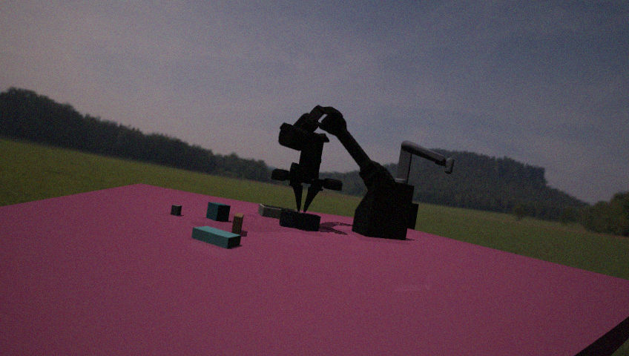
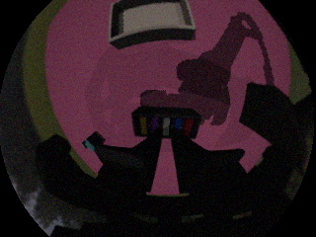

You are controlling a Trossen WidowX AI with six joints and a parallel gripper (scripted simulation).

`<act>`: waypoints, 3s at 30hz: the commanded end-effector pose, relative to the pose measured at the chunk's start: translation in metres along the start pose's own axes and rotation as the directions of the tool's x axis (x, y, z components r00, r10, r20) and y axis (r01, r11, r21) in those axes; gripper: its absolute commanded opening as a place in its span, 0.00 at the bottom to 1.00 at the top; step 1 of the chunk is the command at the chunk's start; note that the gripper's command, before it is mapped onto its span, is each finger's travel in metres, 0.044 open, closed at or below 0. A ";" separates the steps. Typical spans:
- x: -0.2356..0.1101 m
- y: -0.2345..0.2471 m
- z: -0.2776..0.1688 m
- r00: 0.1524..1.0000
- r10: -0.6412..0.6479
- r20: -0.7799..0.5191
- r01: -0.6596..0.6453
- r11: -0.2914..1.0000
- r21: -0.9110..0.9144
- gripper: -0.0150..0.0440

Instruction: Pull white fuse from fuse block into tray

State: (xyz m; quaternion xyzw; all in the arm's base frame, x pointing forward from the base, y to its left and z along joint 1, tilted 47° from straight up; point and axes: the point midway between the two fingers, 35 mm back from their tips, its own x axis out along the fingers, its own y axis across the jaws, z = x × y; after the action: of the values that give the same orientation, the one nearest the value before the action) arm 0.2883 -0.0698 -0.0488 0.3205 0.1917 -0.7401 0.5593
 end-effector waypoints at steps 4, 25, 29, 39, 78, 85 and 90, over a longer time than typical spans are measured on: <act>0.002 0.000 0.001 1.000 0.003 0.004 -0.003 1.000 -0.002 0.36; 0.010 0.000 0.000 1.000 0.001 0.000 -0.001 1.000 0.000 0.30; 0.010 0.000 0.000 1.000 0.001 0.000 -0.001 1.000 0.000 0.26; 0.007 0.000 0.000 1.000 0.001 0.000 -0.001 1.000 0.000 0.25; -0.012 0.001 0.000 1.000 0.002 0.001 -0.002 1.000 -0.001 0.25; -0.015 0.001 0.000 1.000 0.002 0.001 -0.002 1.000 -0.002 0.25; -0.018 0.001 0.000 1.000 0.002 0.001 -0.002 1.000 -0.002 0.25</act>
State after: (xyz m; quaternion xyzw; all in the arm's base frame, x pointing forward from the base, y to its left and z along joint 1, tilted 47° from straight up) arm 0.2919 -0.0593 -0.0378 0.3179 0.1910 -0.7390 0.5624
